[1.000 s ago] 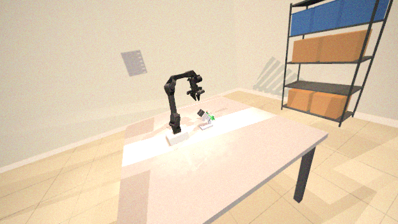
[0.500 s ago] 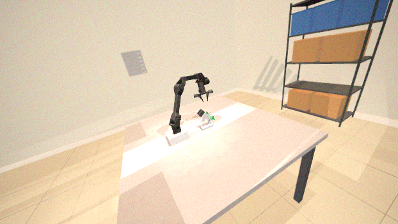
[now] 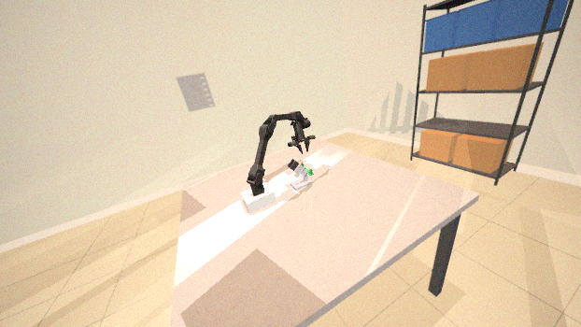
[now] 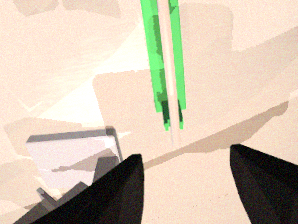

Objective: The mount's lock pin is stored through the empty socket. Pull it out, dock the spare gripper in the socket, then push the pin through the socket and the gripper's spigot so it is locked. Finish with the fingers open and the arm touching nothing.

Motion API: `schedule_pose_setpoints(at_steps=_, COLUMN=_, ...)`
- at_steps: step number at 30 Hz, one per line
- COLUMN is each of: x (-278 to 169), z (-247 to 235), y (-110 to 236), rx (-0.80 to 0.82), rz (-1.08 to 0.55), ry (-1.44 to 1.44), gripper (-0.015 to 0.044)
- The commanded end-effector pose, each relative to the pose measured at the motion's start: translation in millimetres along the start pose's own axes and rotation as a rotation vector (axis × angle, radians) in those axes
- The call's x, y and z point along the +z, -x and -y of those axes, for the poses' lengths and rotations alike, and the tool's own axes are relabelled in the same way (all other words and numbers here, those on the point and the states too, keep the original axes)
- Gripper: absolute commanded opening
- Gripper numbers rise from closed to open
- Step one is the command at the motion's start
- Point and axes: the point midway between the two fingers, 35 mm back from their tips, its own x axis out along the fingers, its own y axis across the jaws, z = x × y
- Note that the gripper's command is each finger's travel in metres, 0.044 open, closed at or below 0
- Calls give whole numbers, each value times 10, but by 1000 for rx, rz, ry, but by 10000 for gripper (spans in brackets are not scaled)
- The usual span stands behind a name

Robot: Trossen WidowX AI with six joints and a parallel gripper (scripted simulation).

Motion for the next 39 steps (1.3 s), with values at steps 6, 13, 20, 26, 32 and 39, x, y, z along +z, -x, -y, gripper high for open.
schedule_pose_setpoints(at_steps=6, x=88, z=29, y=-374, rx=5, rz=-7, ry=13, gripper=180)
schedule_pose_setpoints(at_steps=13, x=178, z=10, y=-734, rx=5, rz=-7, ry=13, gripper=180)
schedule_pose_setpoints(at_steps=20, x=201, z=5, y=-800, rx=5, rz=-7, ry=13, gripper=180)
schedule_pose_setpoints(at_steps=26, x=228, z=8, y=-896, rx=5, rz=-7, ry=13, gripper=180)
schedule_pose_setpoints(at_steps=32, x=254, z=8, y=-993, rx=5, rz=-7, ry=13, gripper=180)
schedule_pose_setpoints(at_steps=39, x=284, z=5, y=-1105, rx=5, rz=-7, ry=13, gripper=180)
